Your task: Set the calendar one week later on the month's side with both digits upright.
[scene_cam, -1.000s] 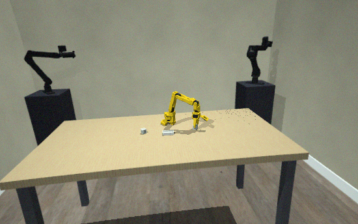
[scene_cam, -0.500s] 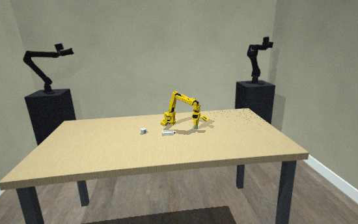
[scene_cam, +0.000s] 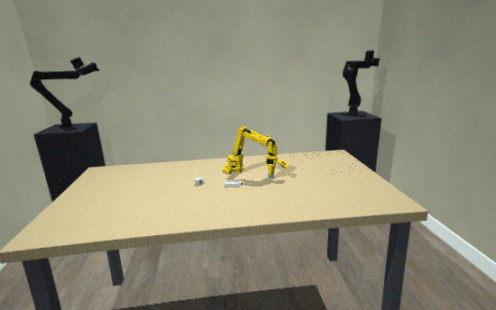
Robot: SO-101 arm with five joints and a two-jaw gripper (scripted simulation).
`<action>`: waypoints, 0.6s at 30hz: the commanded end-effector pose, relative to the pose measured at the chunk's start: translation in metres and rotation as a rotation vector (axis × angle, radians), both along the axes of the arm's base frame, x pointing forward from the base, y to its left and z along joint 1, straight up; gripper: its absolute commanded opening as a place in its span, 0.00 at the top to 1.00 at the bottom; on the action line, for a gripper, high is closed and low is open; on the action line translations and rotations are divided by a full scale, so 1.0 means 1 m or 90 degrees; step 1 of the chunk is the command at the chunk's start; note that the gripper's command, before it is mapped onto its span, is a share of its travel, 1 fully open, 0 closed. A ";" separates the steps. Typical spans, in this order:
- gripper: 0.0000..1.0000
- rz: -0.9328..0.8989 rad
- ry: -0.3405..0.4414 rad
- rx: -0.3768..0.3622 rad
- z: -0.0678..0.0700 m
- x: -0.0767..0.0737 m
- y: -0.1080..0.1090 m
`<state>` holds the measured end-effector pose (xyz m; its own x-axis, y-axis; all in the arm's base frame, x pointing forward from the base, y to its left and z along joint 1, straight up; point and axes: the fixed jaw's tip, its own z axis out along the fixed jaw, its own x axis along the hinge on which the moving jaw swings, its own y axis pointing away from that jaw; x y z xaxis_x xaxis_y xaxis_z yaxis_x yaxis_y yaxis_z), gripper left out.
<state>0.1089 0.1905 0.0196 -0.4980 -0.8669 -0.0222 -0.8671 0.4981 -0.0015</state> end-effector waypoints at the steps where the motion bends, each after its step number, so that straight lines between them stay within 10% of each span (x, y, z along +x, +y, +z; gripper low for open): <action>1: 0.84 0.000 -0.007 0.012 0.003 0.003 0.001; 18: 0.98 0.000 -0.007 0.012 0.003 0.003 0.001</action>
